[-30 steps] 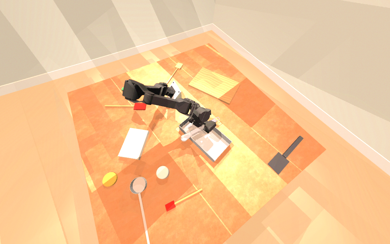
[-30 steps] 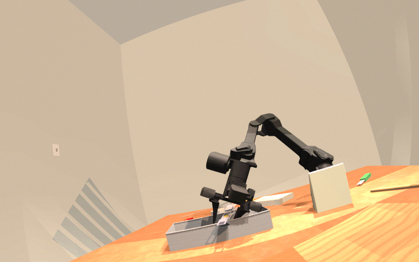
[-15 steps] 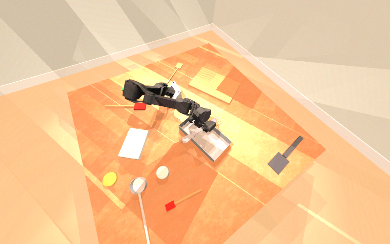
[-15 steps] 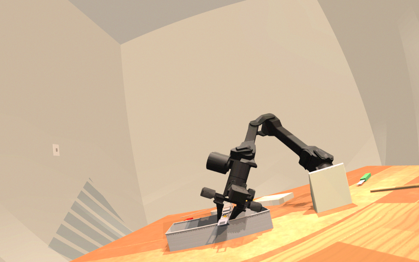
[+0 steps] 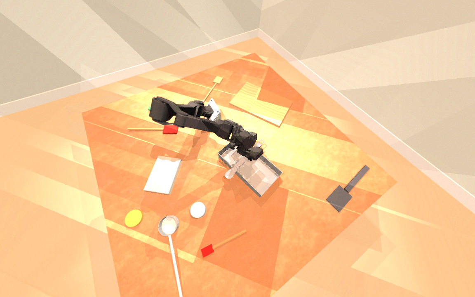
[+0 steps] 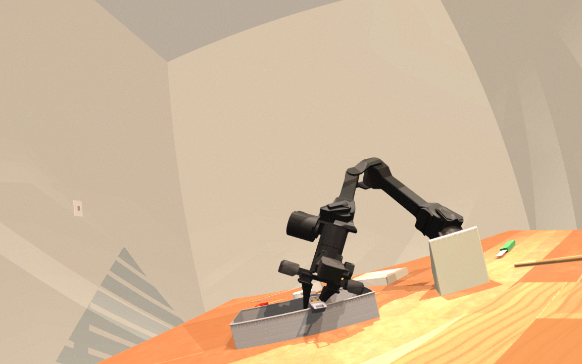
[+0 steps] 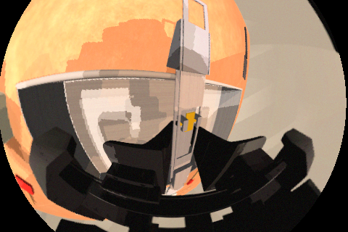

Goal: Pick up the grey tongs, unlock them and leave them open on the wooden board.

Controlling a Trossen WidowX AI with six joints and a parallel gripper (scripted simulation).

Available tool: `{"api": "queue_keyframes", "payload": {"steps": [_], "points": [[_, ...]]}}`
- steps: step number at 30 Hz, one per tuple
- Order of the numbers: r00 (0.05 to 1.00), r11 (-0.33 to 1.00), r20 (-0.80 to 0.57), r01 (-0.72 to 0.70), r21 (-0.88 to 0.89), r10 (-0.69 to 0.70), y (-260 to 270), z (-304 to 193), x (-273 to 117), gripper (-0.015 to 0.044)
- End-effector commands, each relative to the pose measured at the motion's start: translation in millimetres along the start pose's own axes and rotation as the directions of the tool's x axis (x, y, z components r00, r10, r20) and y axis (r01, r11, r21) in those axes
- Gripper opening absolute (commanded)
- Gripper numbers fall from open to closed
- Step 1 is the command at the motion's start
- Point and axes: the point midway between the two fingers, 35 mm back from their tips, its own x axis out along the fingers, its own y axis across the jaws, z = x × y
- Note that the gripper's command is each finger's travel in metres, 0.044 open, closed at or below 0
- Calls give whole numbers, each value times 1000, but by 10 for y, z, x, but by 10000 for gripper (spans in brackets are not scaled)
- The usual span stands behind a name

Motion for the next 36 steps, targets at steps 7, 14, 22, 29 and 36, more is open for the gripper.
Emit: {"api": "queue_keyframes", "payload": {"steps": [7, 14, 22, 29, 36], "points": [[1000, 1000, 9, -4, -4, 4, -357, 7, -569, -150], [1000, 1000, 8, -4, -6, 4, -396, 2, -666, -150], [1000, 1000, 8, -4, -6, 4, -396, 2, -666, -150], [999, 999, 14, -33, 9, 33, -403, 16, -653, -150], [993, 992, 28, -117, 50, 116, -413, 51, -624, -150]]}}
